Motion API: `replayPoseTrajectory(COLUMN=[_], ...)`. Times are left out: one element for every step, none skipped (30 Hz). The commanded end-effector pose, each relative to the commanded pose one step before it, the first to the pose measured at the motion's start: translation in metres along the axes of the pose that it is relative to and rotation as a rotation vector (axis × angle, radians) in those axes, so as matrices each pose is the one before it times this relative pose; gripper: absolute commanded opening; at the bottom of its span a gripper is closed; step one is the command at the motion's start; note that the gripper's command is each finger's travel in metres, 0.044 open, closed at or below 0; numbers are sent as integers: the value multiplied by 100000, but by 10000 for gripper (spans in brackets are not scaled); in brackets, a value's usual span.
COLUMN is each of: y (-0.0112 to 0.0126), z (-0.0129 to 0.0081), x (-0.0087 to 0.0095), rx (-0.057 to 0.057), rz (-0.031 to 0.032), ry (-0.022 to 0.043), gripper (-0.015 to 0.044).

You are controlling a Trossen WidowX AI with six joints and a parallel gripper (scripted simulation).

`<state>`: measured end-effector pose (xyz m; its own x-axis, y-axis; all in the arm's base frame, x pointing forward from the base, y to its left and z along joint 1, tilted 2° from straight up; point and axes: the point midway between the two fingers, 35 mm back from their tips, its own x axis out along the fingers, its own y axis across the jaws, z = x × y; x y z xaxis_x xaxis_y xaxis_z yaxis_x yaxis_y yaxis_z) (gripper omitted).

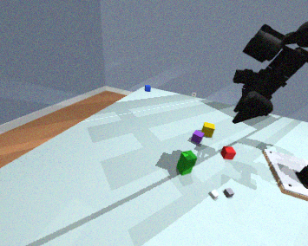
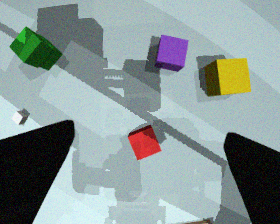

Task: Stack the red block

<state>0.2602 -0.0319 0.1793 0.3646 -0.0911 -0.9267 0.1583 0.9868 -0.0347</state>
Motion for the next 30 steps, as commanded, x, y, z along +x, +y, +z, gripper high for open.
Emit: replayPoseTrajectory(y=[-83, 23, 40, 56, 45, 55, 54, 35, 12, 0, 0, 0, -90, -227, -91, -5, -9, -11, -11, -8, 43, 53, 62, 68, 26, 18, 7, 0, -1, -2], z=[-1565, -385, -378, -370, -268, -261, -209, -121, -39, 0, 0, 0, 60, 148, 59, 10, 20, 23, 24, 22, -4, -17, -28, -36, 17, 6, 1, 0, 2, 5], x=[1831, 520, 515, 509, 508, 504, 414, 247, 82, 0, 0, 0, -22, -53, -21, 114, 234, 316, 409, 516, 543, 588, 625, 641, 503, 311, 105, 0, 28, 53], rx=[-15677, -4727, -4712, -4697, -4674, -4667, -3858, -2310, -769, 0, 0, 0, 0, 0, 0, 0, 0, 0, 0, 0, 0, 0, 0, 0, 0, 0, 0, 0, 0, 0], rz=[1501, 723, 898, 1070, 1234, 1402, 1285, 824, 283, 0, 0, 0, -8, -20, -8, 0, -1, -1, -1, -1, 3, 4, 5, 6, 2, 2, 1, 0, 0, 0], ry=[11664, 3288, 3246, 3195, 3122, 3058, 2475, 1457, 481, 0, 0, 0, -4, -11, -4, -1, -1, -1, -1, -1, 1, 3, 4, 5, 0, 1, 0, 0, 0, 0], gripper=[440, 440, 440, 440, 440, 440, 440, 440, 440, 440, 440, 440, 440, 440, 440, 440, 440, 440, 440, 440, 440, 440, 440, 440, 440, 440, 440, 440, 440, 440])
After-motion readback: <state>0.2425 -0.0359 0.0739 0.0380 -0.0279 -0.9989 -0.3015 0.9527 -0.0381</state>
